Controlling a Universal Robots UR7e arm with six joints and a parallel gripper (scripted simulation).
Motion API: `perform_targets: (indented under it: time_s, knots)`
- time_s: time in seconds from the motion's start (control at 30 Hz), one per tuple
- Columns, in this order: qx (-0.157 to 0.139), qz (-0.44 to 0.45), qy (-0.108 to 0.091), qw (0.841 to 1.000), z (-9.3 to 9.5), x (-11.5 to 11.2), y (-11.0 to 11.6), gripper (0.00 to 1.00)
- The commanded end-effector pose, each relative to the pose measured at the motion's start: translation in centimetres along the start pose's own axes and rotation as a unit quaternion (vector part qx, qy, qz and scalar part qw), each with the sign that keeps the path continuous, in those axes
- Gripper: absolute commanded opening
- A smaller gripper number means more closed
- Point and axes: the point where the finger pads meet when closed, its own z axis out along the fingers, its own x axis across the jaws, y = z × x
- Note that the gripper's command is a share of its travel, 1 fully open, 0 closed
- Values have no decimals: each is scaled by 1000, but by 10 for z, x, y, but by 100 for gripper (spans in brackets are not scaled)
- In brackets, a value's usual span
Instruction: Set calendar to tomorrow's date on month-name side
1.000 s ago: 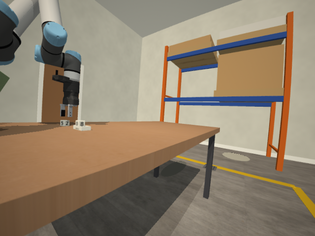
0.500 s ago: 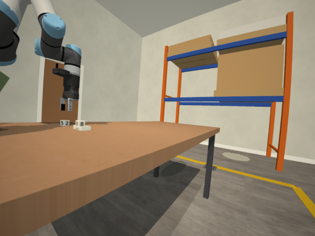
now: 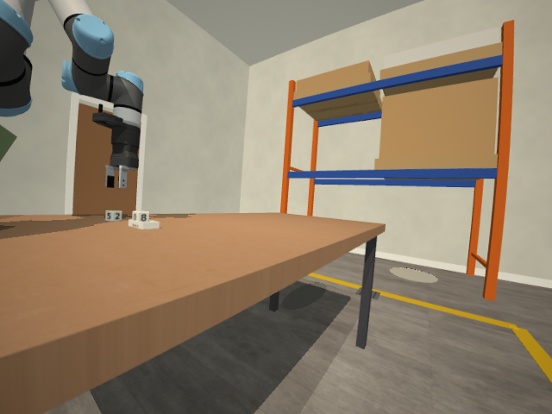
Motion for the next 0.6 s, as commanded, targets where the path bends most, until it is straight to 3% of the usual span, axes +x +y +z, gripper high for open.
perform_targets:
  time_s: [0.0,0.1,0.13,0.57]
  knots:
    - [0,0,0,1000,-3,-2,1,87]
    - [0,1,0,1000,-3,-1,1,87]
    - [0,1,0,1000,-3,-1,1,100]
    - [1,1,1,1000,-3,-1,1,100]
